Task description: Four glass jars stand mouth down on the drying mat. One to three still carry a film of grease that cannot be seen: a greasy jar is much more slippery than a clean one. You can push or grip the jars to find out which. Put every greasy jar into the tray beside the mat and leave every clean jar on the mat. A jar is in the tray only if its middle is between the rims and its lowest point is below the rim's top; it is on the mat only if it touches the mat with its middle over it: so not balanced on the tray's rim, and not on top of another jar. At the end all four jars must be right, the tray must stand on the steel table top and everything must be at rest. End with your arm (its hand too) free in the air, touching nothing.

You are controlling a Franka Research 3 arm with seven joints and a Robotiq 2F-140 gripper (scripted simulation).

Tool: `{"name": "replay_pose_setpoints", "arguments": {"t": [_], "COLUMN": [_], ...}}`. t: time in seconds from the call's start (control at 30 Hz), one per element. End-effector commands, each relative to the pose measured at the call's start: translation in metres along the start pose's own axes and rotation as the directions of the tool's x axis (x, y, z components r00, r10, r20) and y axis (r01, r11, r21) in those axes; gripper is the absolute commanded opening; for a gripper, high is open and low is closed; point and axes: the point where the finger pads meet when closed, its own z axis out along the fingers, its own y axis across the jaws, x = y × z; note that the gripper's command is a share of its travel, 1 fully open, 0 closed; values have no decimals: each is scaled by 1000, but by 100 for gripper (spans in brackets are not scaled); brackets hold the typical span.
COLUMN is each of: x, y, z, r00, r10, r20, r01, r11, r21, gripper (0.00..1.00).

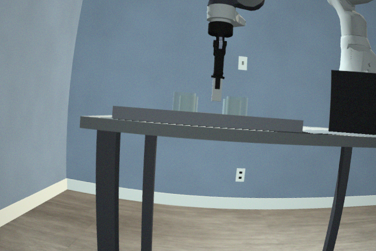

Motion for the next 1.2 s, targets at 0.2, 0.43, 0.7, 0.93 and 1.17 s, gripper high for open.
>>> {"name": "replay_pose_setpoints", "arguments": {"t": [0.2, 0.43, 0.7, 0.93, 1.17], "x": [0, 0, 0, 0, 0], "y": [-1, -1, -1, -1, -1], "z": [0, 0, 0, 0, 0], "r00": [1000, 1000, 1000, 1000, 1000], "r10": [2, 2, 2, 2, 2], "r20": [-2, -2, -2, -2, -2], "r01": [-2, -2, -2, -2, -2], "r11": [1000, 1000, 1000, 1000, 1000], "r21": [1, 1, 1, 1, 1], "gripper": [0, 0, 0, 0, 100]}}
